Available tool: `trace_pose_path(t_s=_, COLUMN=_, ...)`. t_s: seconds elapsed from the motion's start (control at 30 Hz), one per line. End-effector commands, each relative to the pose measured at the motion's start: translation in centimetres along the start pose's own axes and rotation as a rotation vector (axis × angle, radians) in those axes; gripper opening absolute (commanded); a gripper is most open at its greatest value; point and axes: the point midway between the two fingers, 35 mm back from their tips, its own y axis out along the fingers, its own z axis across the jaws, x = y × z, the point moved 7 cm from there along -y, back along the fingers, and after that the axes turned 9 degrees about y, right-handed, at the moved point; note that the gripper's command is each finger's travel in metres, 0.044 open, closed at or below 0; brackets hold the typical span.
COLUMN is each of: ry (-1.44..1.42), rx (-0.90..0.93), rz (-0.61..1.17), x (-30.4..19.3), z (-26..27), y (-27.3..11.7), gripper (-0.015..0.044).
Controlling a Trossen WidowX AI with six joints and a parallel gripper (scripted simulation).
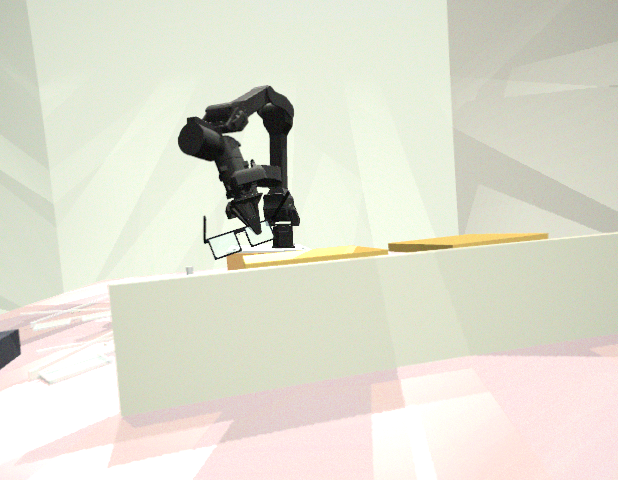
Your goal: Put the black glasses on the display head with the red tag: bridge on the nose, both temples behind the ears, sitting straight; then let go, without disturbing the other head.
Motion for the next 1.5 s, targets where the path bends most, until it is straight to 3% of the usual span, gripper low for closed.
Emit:
trace_pose_path(t_s=0.0, ry=0.022, rx=0.040, rz=0.027, x=1.4, z=-0.3, y=0.4, gripper=0.0000)
trace_pose_path(t_s=0.87, ry=0.144, rx=0.211, rz=0.273, x=9.9, z=-0.6, y=3.5, gripper=0.0000)
trace_pose_path(t_s=1.47, ry=0.146, rx=0.209, rz=0.284, x=9.5, z=-0.1, y=5.6, gripper=0.0000)
